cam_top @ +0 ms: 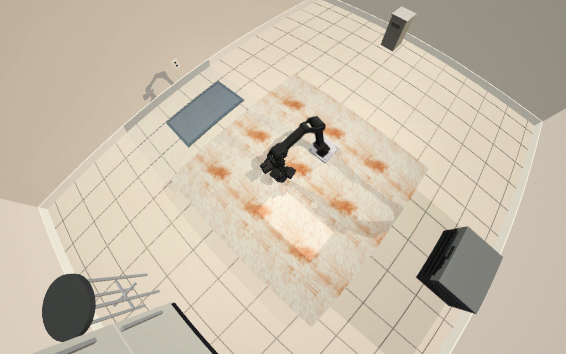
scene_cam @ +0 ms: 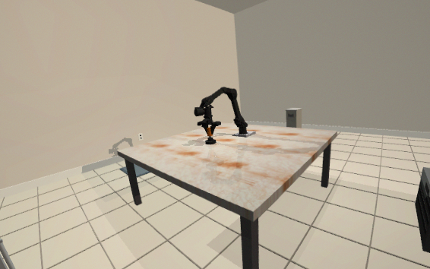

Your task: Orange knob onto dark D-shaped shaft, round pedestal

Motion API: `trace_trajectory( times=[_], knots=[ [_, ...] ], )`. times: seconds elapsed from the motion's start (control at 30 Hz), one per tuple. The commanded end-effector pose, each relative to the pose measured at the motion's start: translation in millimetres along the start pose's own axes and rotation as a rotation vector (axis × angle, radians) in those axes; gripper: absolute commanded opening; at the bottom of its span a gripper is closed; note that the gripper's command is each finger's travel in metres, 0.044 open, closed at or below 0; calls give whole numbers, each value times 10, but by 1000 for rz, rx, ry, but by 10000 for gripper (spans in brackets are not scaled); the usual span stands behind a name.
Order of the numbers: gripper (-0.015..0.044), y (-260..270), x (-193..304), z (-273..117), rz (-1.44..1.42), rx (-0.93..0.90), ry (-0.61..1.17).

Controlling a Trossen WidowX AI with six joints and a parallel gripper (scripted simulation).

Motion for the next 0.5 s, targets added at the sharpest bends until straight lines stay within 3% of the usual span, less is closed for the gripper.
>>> trace_trajectory(
  times=[0.0, 0.17, 0.47],
  knots=[
    [0, -4, -17, -30, -28, 0, -5],
    [0, -4, -14, -26, -201, 0, -5],
    [0, 3, 7, 5, -212, 0, -4]
  ],
)
Point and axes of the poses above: the point midway between the two fingers, 35 mm back from their tips, its own z axis out along the fingers, its own y axis across the jaws, x = y × z, the point moved 3 cm from there along -z, back along the fingers, and after that the axes turned 6 degrees about z, right-handed, at the moved point
